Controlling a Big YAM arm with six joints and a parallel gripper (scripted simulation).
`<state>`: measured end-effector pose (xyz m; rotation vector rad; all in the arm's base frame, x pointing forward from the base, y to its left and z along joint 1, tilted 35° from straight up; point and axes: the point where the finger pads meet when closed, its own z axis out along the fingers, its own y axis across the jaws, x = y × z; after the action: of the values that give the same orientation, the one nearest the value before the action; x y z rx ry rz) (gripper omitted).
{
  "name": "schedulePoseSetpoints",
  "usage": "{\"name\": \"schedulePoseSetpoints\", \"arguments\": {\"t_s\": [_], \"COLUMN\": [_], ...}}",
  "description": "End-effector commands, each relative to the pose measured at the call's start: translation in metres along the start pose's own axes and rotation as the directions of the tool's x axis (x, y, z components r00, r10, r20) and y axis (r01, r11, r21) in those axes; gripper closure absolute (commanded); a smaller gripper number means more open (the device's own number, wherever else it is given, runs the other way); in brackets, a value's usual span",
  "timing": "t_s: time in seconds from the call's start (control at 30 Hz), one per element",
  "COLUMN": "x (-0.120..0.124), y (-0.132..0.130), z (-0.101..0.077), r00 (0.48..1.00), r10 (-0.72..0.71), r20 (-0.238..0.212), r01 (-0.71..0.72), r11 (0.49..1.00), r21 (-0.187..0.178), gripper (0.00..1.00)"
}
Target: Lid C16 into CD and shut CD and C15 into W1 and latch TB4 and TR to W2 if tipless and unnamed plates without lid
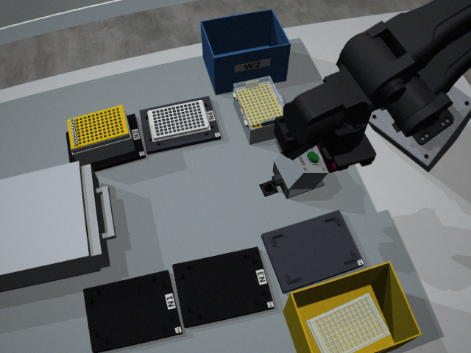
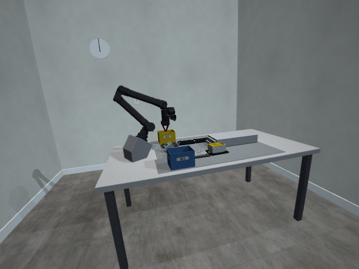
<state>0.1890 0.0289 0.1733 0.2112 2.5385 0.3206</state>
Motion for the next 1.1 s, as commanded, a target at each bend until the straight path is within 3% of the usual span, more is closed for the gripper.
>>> {"name": "schedulePoseSetpoints", "arguments": {"t_s": [0.0, 0.2, 0.8, 0.93, 1.07], "x": [0.003, 0.007, 0.016, 0.015, 0.008], "y": [-0.015, -0.031, -0.093, -0.091, -0.094], "z": [-0.004, -0.003, -0.014, -0.013, -0.020], "r00": [0.997, 0.998, 0.998, 0.996, 0.996], "r10": [-0.073, -0.066, -0.067, -0.089, -0.087], "r20": [0.008, -0.011, -0.002, -0.004, 0.018], "r01": [0.073, 0.066, 0.067, 0.089, 0.086], "r11": [0.997, 0.998, 0.998, 0.996, 0.996], "r21": [0.021, 0.020, 0.019, 0.012, 0.038], "gripper": [1.00, 1.00, 1.00, 1.00, 1.00]}}
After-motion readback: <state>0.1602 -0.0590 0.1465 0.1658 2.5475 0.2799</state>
